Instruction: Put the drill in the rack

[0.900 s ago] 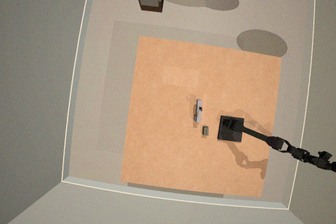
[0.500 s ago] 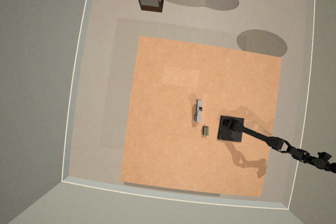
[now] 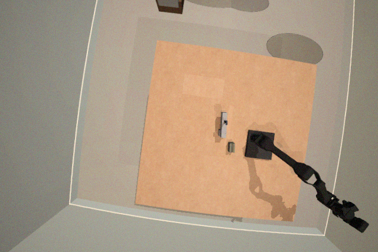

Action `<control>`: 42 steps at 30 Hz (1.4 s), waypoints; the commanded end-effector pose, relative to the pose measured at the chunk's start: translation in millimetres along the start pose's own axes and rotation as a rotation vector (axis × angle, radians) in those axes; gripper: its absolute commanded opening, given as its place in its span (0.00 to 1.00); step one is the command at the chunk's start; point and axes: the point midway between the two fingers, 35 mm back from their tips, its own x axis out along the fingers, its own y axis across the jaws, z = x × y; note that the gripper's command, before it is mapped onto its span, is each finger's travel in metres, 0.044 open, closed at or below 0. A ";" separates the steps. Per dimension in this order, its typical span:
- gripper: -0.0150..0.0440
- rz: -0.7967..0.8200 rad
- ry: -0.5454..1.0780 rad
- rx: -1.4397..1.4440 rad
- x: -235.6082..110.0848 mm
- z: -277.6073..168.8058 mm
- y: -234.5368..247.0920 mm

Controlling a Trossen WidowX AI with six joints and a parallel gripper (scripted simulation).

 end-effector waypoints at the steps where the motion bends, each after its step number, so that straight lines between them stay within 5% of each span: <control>1: 0.25 0.060 0.120 0.017 -11.9 -72.9 -3.4; 11: 0.25 0.194 0.410 0.098 -73.7 -232.8 -5.6; 24: 0.25 0.268 0.785 0.280 -205.5 -386.8 -29.9; 33: 0.25 0.296 1.105 0.408 -339.5 -468.7 -51.7; 42: 0.25 0.276 1.436 0.558 -489.4 -505.9 -78.7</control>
